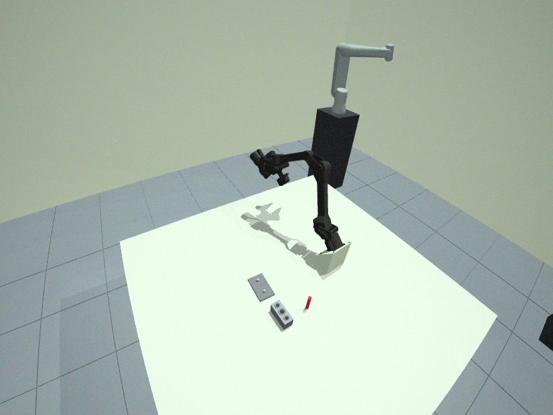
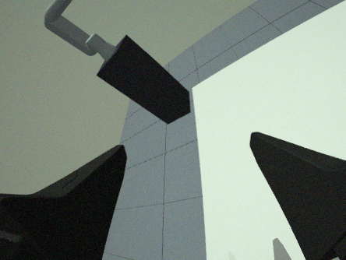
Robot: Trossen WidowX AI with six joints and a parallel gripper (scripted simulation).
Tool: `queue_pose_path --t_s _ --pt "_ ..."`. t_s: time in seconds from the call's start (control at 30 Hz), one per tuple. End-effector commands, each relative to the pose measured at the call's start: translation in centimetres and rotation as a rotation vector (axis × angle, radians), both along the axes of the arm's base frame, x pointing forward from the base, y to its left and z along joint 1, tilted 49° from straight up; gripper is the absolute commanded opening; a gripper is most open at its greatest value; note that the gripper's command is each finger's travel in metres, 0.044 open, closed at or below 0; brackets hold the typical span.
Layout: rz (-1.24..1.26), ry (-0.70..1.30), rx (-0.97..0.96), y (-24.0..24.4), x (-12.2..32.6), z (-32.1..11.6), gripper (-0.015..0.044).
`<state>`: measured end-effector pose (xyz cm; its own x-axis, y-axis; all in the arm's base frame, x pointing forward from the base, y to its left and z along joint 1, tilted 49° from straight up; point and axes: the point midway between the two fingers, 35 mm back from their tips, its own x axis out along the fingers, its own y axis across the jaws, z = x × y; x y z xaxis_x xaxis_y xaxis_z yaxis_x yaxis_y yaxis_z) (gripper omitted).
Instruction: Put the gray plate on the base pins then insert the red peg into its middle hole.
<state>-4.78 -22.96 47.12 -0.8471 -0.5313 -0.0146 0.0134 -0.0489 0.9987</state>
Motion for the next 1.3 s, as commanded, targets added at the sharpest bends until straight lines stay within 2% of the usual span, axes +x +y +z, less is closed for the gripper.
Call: queue_pose_path --t_s 0.0,0.13,0.37,0.67,0.93,1.1,1.27 --pt "0.000 0.000 0.000 0.0 0.0 0.0 0.0426" --pt "0.057 0.001 0.018 -1.3 1.4 -0.6 0.0440" --pt "0.320 0.005 0.112 -5.9 8.7 -3.7 0.0440" --pt "0.691 0.079 0.324 -7.5 22.3 -10.1 0.0440" --pt "0.986 0.205 0.546 -3.1 34.1 -17.7 0.0440" --pt "1.143 0.301 0.687 2.1 39.8 -22.9 0.0440" --pt "1.271 0.413 0.828 8.7 43.7 -28.3 0.0440"
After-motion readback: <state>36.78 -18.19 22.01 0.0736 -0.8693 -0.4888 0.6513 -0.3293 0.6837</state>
